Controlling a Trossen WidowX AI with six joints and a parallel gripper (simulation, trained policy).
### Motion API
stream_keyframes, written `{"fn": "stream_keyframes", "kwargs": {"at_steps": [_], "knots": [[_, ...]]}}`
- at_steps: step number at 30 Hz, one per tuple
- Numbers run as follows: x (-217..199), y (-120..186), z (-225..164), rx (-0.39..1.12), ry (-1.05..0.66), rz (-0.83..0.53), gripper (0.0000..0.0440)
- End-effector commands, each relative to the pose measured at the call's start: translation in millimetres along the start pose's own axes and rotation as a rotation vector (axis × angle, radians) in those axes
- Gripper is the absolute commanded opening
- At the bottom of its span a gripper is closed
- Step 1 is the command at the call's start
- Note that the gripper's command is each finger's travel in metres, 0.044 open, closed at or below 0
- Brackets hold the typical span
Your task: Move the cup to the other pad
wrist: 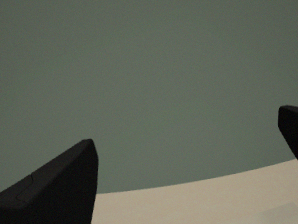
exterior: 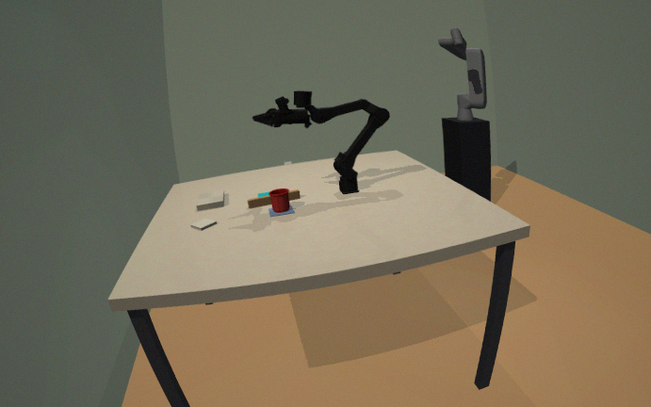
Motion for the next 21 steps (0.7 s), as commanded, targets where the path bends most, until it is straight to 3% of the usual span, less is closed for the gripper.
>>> {"fn": "stream_keyframes", "kwargs": {"at_steps": [1, 14, 16, 21], "knots": [[0, 0, 1, 0.001, -0.001, 0.003, 0.0374], [5, -2, 7, 0.084, -0.055, 0.04, 0.0044], [7, -4, 8, 0.104, -0.072, 0.047, 0.0045], [10, -7, 13, 0.146, -0.126, 0.069, 0.0133]]}}
Point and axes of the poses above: the point midway between the two fingers, 35 mm back from their tips, its own y axis back along the fingers, its own x axis across the jaws, z = x × y, the point moved 7 cm from there along y, back along the fingers, and after that the axes turned 11 degrees about y, right-handed, at the moved point
